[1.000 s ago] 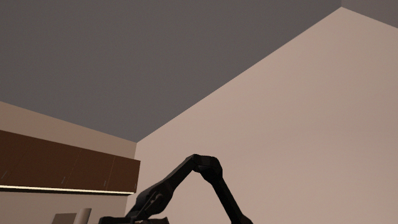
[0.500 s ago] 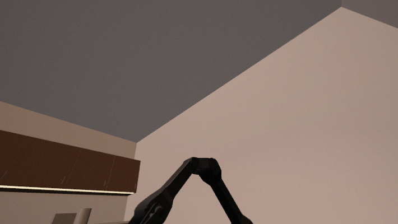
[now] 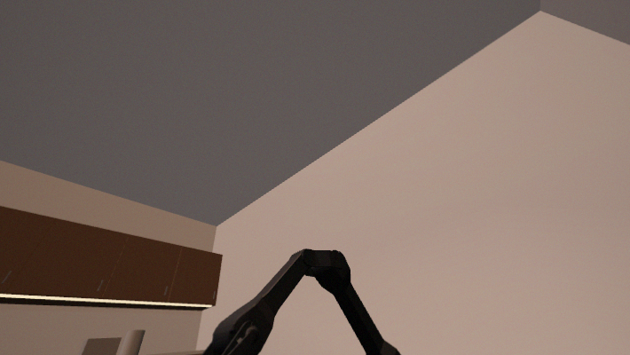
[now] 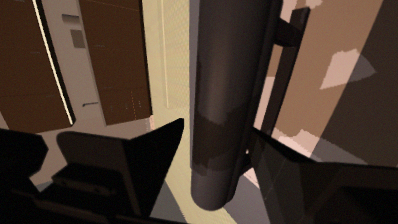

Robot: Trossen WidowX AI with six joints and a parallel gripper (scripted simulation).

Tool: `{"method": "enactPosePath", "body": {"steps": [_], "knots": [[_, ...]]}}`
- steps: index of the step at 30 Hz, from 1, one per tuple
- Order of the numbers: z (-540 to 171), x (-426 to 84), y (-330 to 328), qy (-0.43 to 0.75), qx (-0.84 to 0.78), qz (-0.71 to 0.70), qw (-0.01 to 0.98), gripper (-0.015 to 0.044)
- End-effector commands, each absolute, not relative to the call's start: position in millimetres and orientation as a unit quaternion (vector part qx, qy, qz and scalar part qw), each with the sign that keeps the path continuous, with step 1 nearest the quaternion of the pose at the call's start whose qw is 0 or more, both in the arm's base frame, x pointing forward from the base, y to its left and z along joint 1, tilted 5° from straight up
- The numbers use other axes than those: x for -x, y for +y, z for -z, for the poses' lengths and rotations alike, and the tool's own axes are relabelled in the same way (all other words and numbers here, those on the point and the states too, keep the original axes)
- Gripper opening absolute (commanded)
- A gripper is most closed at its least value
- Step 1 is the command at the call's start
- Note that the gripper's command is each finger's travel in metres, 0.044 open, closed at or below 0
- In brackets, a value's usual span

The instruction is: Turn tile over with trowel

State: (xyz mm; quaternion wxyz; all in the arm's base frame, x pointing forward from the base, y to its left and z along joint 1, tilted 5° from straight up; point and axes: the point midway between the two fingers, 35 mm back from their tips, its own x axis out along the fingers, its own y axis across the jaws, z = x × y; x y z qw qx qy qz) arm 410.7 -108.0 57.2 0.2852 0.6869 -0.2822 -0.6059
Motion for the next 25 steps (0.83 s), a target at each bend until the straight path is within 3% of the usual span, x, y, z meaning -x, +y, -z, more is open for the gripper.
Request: {"method": "enactPosePath", "body": {"steps": [1, 14, 21, 25], "knots": [[-57, -411, -108, -0.285, -0.687, 0.605, 0.285, 0.0300], [-80, -406, -86, -0.276, -0.685, 0.608, 0.291, 0.0300], [-155, -346, -88, -0.274, -0.684, 0.609, 0.292, 0.0300], [-162, -338, -88, -0.273, -0.684, 0.610, 0.293, 0.0300]]}}
